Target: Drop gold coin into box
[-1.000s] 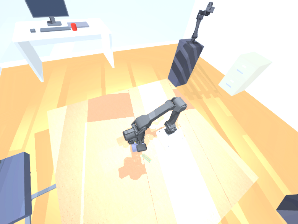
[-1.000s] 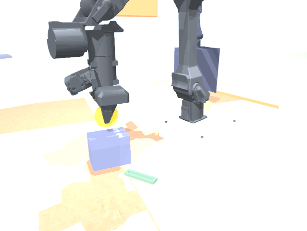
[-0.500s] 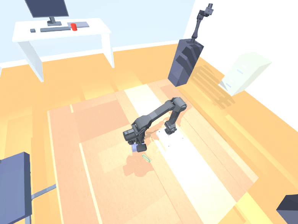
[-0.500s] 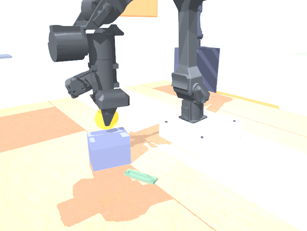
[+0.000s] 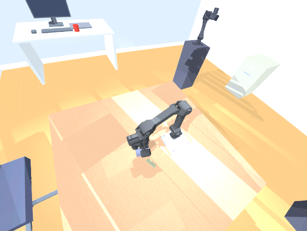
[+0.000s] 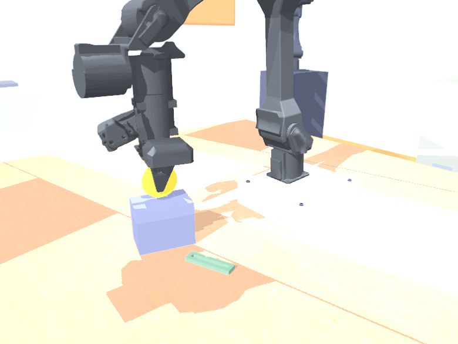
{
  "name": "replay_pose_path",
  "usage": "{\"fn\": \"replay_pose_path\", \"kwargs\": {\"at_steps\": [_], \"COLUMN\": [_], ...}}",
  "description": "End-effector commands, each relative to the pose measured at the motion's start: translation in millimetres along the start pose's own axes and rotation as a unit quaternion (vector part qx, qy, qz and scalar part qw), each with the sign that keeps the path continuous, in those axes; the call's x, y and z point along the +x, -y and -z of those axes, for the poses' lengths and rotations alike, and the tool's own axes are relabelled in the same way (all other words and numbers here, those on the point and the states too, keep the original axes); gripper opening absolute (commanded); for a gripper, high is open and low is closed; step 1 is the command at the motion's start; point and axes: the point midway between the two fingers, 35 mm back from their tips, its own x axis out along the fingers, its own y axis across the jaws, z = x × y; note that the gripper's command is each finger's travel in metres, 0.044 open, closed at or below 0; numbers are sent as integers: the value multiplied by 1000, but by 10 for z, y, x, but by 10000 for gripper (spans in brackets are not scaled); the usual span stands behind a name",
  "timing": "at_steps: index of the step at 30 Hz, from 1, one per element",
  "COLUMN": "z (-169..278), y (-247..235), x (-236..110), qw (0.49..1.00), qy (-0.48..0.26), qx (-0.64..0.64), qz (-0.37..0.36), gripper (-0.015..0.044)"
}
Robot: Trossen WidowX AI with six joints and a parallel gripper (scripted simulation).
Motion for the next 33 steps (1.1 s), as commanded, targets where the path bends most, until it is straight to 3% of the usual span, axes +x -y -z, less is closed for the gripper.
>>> {"fn": "replay_pose_path", "kwargs": {"at_steps": [1,5,11,20,30,33], "z": [5,6,1,1,4,39], "y": [0,0,0,0,1,10], "x": [28,47,24,24,-248,-560], "qw": [1000,1000,1000,1000,1000,1000], "qy": [-1,-1,0,0,-2,-6], "qx": [0,0,0,0,0,0], "qz": [0,0,0,0,0,1], "gripper": [0,0,157,161,423,440]}}
